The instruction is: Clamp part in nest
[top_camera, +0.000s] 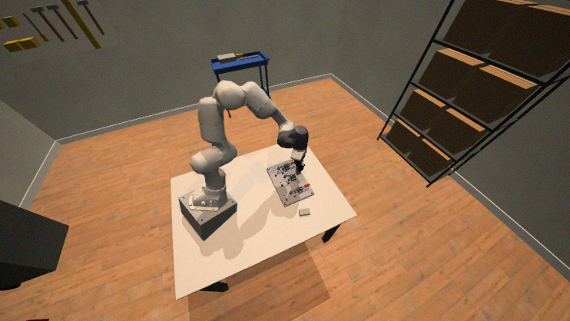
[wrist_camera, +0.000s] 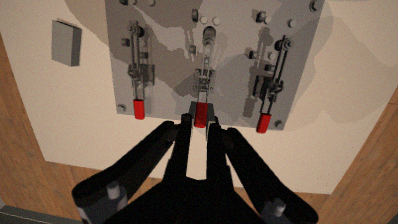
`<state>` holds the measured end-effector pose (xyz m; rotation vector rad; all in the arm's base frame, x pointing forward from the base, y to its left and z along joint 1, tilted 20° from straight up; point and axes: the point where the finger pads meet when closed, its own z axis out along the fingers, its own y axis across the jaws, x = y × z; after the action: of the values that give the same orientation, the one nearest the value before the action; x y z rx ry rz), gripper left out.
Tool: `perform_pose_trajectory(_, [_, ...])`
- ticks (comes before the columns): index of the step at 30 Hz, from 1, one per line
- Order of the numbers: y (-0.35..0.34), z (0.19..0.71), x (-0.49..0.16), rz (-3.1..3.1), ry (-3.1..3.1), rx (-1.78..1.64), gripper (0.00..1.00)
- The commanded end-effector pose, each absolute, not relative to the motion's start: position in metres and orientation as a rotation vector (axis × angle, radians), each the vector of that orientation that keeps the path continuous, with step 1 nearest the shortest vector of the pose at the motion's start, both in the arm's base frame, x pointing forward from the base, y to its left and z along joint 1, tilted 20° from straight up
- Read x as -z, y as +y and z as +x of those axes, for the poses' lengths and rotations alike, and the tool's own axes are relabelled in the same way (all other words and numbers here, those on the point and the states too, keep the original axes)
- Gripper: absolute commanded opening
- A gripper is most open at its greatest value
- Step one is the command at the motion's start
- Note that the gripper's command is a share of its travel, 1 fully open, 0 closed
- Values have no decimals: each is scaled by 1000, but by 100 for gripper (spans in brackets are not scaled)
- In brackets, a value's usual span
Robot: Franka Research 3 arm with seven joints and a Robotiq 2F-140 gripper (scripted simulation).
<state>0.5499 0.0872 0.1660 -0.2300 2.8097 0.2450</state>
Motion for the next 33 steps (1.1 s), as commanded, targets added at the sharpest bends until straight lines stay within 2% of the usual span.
perform_pose_trajectory(1, [85, 544, -167, -254, 2808, -251, 0])
perform_pose_trajectory(33, [80, 521, -164, -254, 2808, -251, 0])
